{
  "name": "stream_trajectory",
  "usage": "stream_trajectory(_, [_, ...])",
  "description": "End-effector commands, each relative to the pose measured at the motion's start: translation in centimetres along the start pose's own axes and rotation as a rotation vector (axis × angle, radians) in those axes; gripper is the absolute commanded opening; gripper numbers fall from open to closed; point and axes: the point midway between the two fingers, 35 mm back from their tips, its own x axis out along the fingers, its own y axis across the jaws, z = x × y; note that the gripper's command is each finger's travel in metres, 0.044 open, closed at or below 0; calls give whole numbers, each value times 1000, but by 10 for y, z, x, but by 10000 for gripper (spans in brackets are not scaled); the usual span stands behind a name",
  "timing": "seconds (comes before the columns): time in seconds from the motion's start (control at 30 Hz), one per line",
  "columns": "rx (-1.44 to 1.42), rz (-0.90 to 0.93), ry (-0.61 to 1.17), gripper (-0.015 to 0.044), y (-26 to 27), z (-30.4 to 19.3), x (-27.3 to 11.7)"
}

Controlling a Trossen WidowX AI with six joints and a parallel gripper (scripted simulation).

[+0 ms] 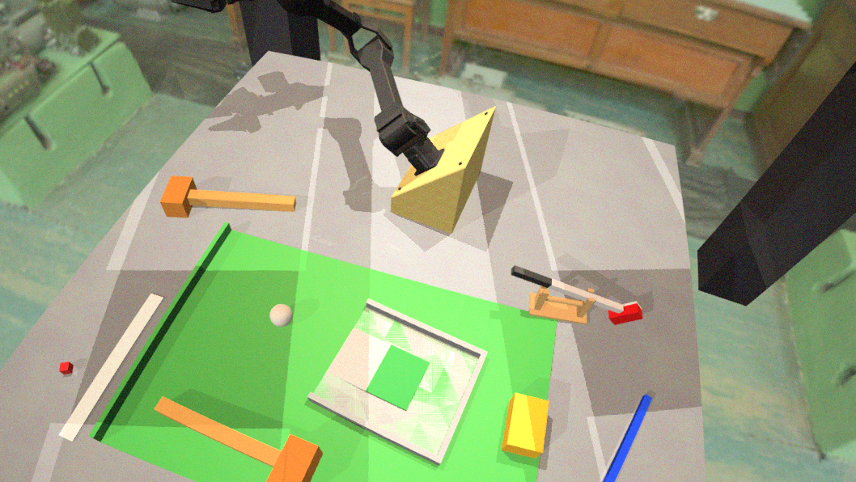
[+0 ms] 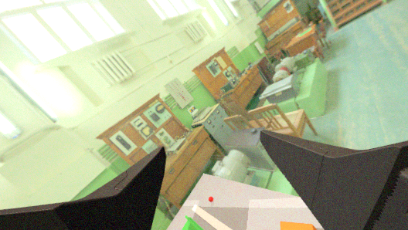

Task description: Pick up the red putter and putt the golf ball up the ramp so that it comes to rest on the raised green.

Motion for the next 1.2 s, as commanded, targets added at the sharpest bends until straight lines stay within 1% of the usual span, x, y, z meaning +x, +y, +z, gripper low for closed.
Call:
stream_trajectory(0.0, [-2, 3, 2, 426, 1, 0, 1])
stream_trajectory(0.03, [-6, 13, 8, 440, 5, -2, 3])
stream_trajectory(0.13, [-39, 84, 47, 440, 33, -11, 16])
stream_trajectory(0.3, [-133, 282, 153, 440, 114, -41, 42])
stream_trajectory(0.4, [-118, 382, 198, 440, 150, -53, 44])
stream_trajectory(0.63, [-287, 587, 345, 440, 240, -103, 46])
stream_trajectory(0.73, [-372, 697, 405, 440, 285, -130, 36])
stream_trajectory(0.87, [-491, 846, 481, 440, 341, -170, 13])
stream_trajectory(1.03, [-652, 1026, 584, 440, 399, -223, -28])
stream_trajectory(1.17, [-799, 1164, 681, 440, 434, -270, -68])
